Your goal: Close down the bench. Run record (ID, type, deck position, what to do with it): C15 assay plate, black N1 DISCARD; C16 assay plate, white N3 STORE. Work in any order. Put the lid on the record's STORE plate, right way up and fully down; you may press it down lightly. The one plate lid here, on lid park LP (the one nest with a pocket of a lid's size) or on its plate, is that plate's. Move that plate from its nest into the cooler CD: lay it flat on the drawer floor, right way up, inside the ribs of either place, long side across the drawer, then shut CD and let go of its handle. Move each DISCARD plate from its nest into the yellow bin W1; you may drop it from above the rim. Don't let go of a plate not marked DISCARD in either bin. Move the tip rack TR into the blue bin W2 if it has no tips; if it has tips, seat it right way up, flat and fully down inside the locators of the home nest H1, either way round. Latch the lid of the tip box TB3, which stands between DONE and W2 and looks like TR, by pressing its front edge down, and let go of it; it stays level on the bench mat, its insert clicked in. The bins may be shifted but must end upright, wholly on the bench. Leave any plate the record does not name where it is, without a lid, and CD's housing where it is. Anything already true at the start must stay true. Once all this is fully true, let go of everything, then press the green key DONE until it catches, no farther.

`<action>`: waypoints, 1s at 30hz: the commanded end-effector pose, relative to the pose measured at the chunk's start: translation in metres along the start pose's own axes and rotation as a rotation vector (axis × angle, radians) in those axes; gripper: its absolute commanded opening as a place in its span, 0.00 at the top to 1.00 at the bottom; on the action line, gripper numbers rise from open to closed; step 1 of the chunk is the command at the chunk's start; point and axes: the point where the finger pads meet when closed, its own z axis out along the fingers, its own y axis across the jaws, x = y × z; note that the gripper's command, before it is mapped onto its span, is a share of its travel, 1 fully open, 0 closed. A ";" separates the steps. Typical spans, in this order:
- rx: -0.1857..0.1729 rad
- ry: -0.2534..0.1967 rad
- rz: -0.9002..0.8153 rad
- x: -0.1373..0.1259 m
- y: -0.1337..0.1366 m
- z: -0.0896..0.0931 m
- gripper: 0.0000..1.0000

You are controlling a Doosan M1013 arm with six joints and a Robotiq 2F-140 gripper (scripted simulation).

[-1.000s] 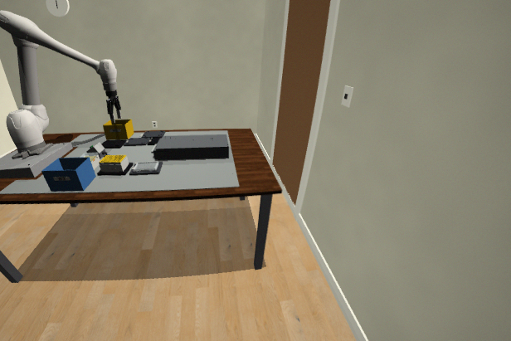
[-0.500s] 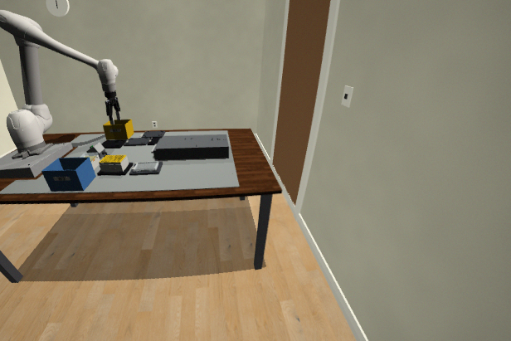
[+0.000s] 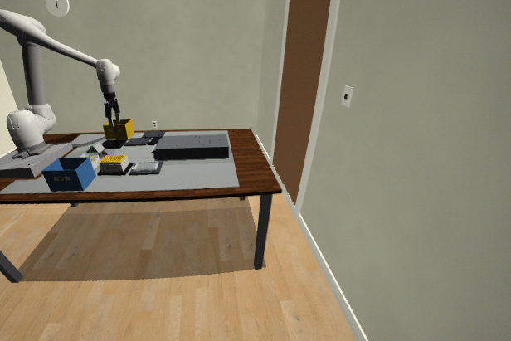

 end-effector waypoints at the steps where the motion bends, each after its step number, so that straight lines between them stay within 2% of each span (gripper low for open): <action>1: 0.000 0.000 0.000 0.002 0.005 0.000 0.34; 30: 0.000 0.000 0.000 0.040 0.102 -0.004 0.34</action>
